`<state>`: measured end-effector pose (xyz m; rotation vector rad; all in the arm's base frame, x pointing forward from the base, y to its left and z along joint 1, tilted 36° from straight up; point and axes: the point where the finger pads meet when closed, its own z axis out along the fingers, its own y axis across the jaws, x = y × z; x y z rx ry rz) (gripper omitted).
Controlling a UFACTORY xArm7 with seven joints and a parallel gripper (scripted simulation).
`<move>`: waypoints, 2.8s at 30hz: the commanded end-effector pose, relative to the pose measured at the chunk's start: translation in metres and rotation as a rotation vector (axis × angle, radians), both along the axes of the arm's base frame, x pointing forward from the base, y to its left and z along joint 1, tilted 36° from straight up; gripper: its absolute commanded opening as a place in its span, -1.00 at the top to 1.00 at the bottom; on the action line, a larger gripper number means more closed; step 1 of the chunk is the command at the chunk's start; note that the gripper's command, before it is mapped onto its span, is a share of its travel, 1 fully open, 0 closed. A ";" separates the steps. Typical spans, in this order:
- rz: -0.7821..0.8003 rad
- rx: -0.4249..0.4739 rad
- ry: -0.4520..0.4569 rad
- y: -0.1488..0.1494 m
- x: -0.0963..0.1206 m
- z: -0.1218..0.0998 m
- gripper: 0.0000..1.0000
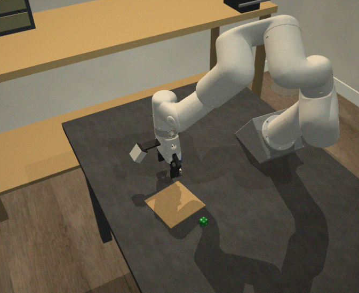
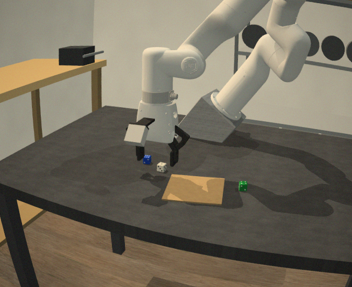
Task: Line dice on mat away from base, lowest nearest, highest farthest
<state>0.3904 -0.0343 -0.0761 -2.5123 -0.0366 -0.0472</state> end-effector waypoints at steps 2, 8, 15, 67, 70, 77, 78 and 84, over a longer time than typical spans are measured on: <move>-0.002 -0.003 -0.003 -0.002 0.001 0.001 -1.00; -0.002 -0.003 -0.003 -0.002 0.001 0.001 -1.00; -0.002 -0.003 -0.003 -0.002 0.001 0.001 -1.00; -0.002 -0.003 -0.003 0.168 0.022 0.125 -1.00; -0.002 -0.003 -0.003 0.178 0.023 0.131 -1.00; -0.002 -0.003 -0.003 0.185 0.024 0.137 -1.00; -0.002 -0.003 -0.003 0.186 0.024 0.137 -1.00; -0.002 -0.003 -0.003 0.186 0.024 0.137 -1.00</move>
